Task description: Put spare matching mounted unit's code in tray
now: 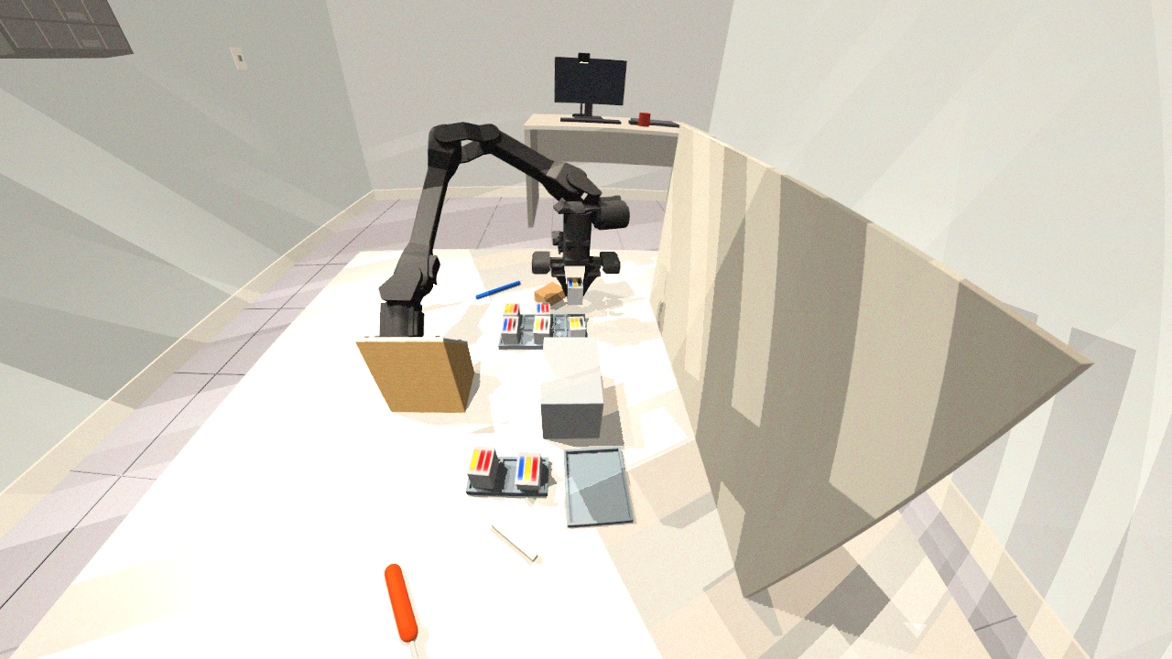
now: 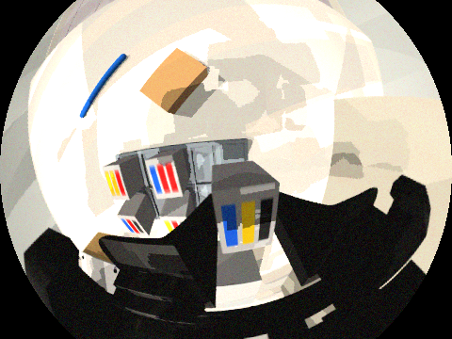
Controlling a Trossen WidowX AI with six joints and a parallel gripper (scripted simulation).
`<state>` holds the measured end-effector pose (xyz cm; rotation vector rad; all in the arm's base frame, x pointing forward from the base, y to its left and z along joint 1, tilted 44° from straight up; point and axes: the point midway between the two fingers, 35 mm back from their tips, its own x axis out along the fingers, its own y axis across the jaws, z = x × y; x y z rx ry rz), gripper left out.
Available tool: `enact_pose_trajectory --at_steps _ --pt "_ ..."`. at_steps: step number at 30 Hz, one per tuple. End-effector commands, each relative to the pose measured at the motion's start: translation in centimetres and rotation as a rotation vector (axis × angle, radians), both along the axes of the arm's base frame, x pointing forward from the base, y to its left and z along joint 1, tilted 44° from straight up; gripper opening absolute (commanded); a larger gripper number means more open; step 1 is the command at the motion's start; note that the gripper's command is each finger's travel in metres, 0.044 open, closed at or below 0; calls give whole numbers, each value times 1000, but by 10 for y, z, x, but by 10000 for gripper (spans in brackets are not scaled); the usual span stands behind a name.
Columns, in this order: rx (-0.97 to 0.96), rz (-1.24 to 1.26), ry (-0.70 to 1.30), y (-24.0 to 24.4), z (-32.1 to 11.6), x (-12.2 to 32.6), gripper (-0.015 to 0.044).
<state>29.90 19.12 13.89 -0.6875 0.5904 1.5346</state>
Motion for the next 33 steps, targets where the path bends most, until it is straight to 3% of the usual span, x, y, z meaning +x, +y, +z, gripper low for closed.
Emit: enact_pose_trajectory --at_steps 1,6,20,33 --pt "6 -1 -9 -2 5 1 0" --pt "0 0 -2 -4 4 1 0" --pt "2 -1 -8 -57 52 7 0" --pt "-31 -12 -15 -97 18 41 0"
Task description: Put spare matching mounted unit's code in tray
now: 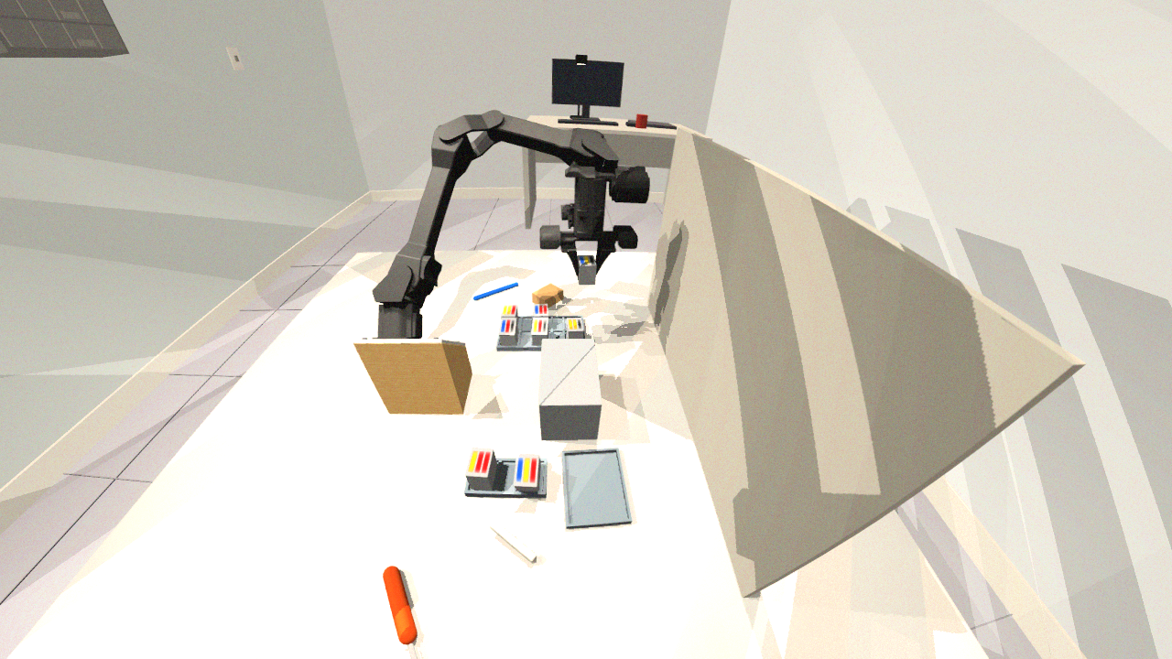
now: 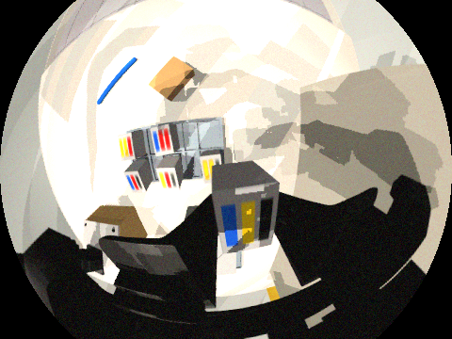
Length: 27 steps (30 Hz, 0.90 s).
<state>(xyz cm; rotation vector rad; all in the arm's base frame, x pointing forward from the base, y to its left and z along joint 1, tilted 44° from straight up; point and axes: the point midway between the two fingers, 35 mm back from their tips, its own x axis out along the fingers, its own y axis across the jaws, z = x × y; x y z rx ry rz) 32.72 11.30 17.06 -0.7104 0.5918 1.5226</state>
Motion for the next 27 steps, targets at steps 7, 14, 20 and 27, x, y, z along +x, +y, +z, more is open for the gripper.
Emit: enact_pose_trajectory --at_steps 7,14,20,27 --pt "-35 -15 -1 -55 -44 34 0" --pt "-48 -16 1 -95 -77 49 0" --pt "-53 -16 4 -129 -107 55 0" --pt "-52 -13 7 -170 -143 55 0"
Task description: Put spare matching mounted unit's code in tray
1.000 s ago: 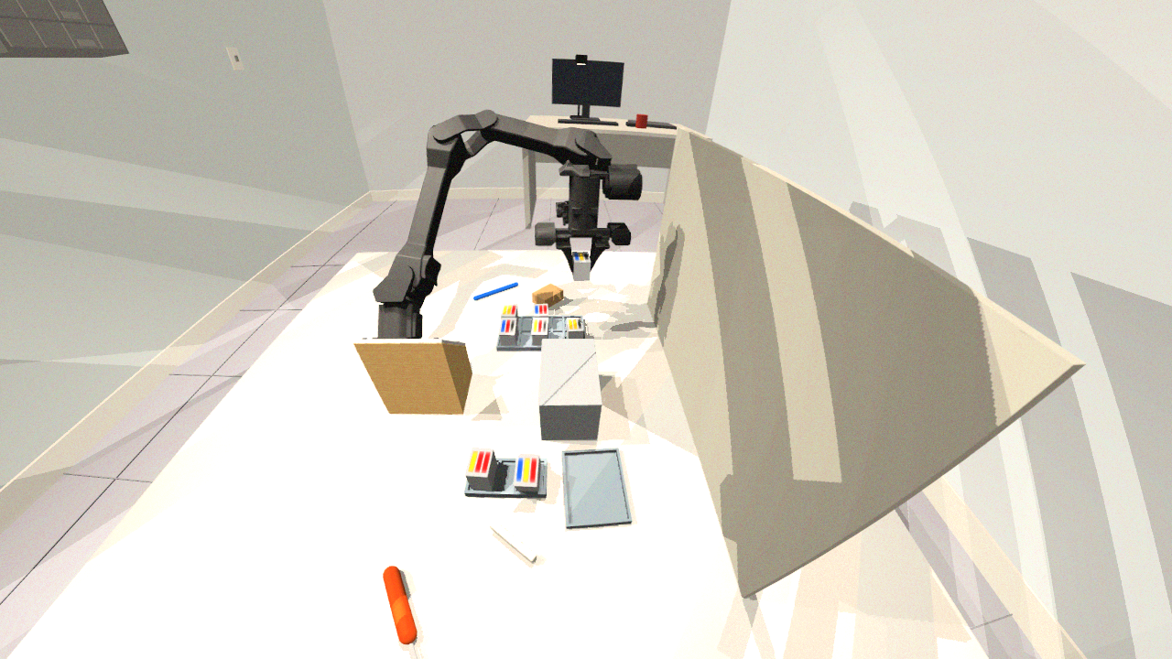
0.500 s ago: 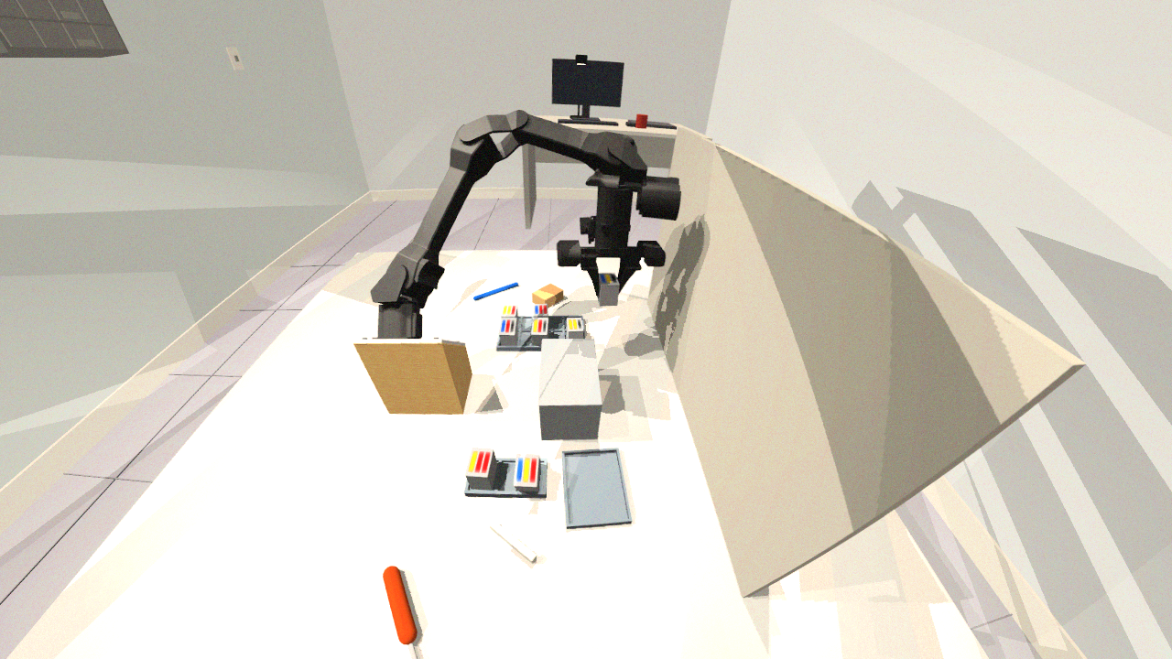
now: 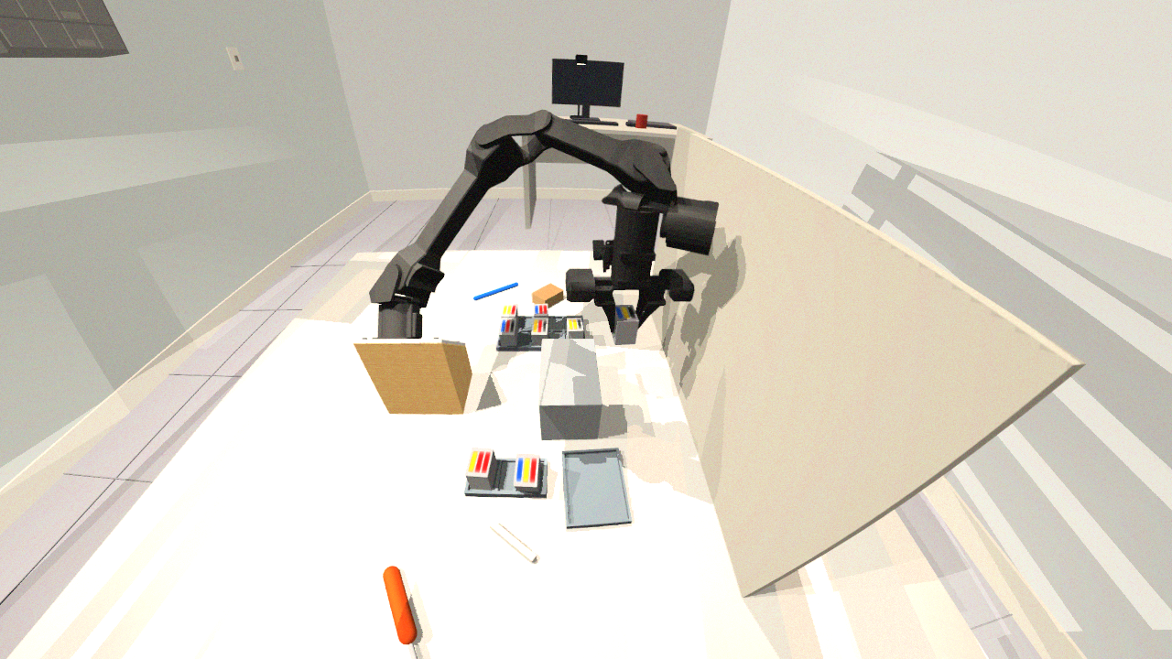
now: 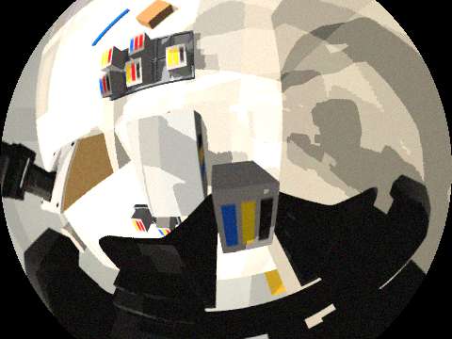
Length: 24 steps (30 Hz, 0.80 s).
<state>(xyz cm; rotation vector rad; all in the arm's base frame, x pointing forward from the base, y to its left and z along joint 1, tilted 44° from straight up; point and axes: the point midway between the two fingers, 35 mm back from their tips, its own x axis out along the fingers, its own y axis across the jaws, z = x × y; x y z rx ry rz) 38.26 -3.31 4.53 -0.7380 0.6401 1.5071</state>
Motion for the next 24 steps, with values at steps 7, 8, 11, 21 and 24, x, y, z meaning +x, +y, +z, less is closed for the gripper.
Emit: enact_pose_trajectory --at_steps 7,8,11,21,24 --pt "0 -8 11 -64 -56 -9 0" --pt "1 -8 13 -69 -61 -11 0" --pt "7 -7 15 -84 -77 -17 0" --pt "45 9 -2 -125 -125 -40 0" --pt "48 10 -4 -127 -128 -42 0"
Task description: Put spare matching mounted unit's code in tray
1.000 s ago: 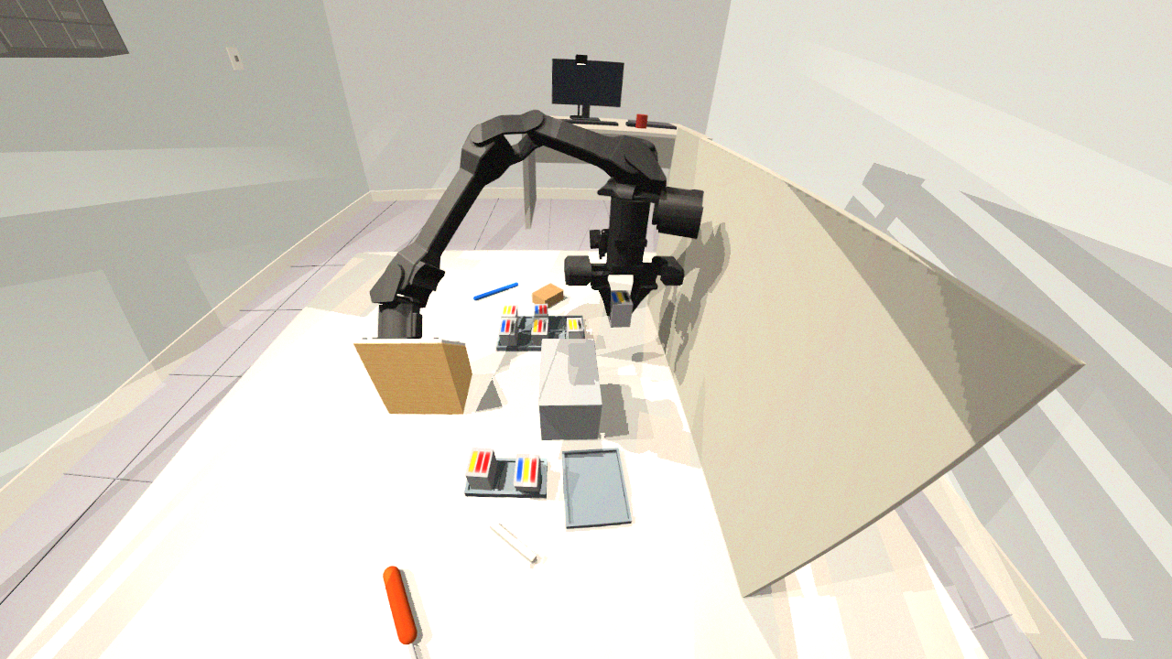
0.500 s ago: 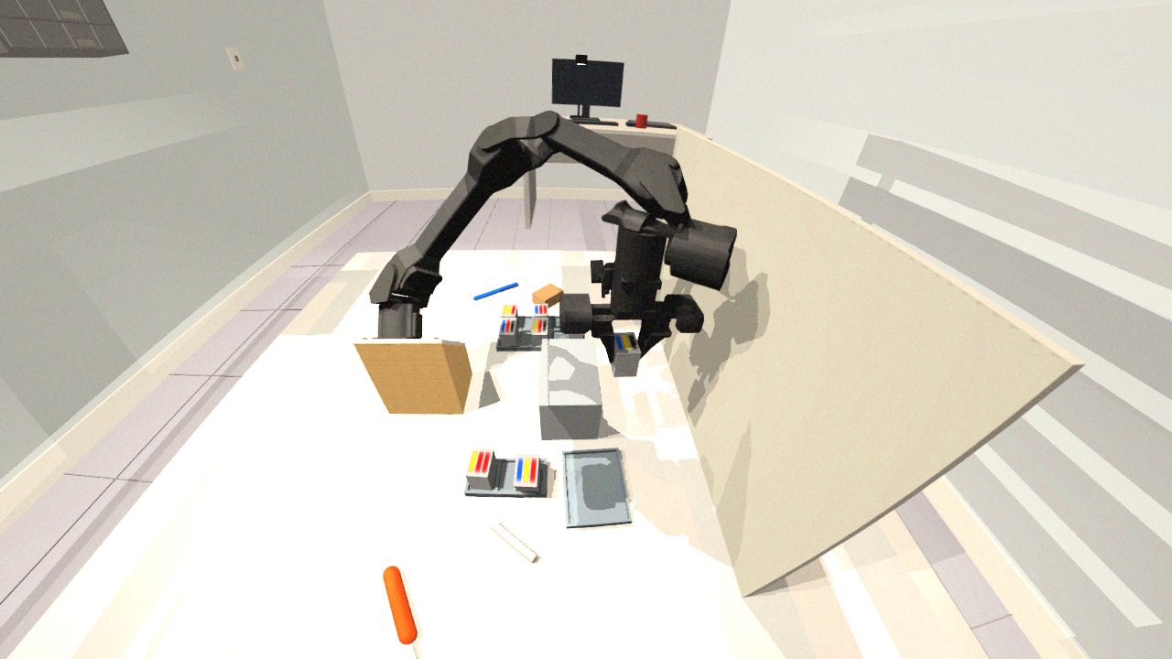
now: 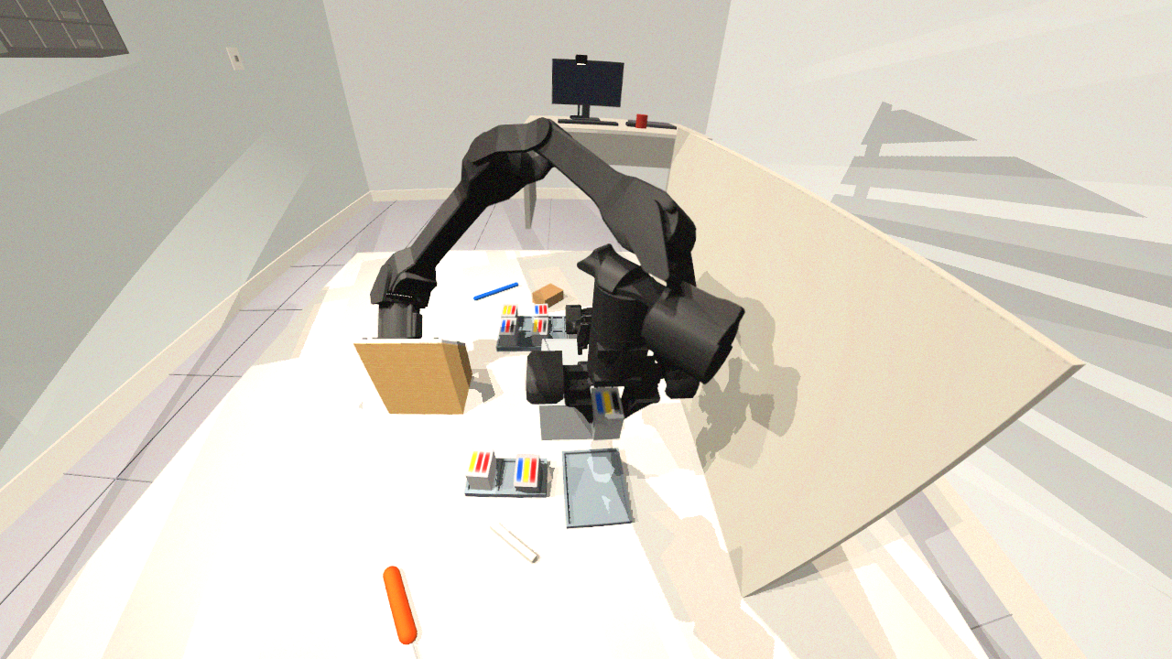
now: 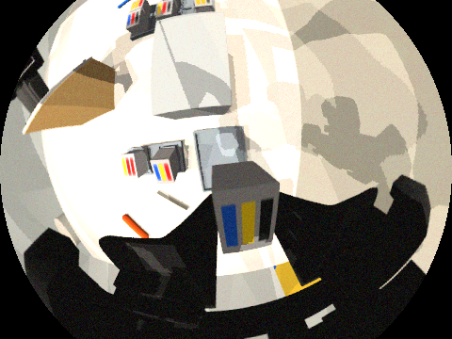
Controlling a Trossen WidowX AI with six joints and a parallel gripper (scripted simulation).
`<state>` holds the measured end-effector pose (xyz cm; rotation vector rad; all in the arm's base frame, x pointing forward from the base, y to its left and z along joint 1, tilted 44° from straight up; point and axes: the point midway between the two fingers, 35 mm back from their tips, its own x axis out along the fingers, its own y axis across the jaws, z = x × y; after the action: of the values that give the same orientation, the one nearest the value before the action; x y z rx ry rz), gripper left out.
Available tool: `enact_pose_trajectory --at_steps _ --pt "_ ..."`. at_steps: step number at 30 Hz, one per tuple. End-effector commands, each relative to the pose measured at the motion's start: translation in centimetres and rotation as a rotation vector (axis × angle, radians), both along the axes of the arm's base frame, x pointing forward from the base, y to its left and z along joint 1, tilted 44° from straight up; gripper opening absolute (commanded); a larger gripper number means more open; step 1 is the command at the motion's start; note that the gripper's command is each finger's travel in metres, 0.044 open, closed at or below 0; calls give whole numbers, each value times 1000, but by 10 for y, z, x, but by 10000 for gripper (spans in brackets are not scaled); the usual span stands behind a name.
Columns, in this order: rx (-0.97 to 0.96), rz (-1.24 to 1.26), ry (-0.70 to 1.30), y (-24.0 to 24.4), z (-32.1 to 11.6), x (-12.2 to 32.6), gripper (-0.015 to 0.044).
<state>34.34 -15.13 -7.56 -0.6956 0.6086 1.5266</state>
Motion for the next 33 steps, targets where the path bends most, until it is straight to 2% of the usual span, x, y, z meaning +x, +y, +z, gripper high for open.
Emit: enact_pose_trajectory --at_steps 1,33 --pt "0 5 -15 -9 -7 -3 0" --pt "-2 4 -16 12 -35 2 0"
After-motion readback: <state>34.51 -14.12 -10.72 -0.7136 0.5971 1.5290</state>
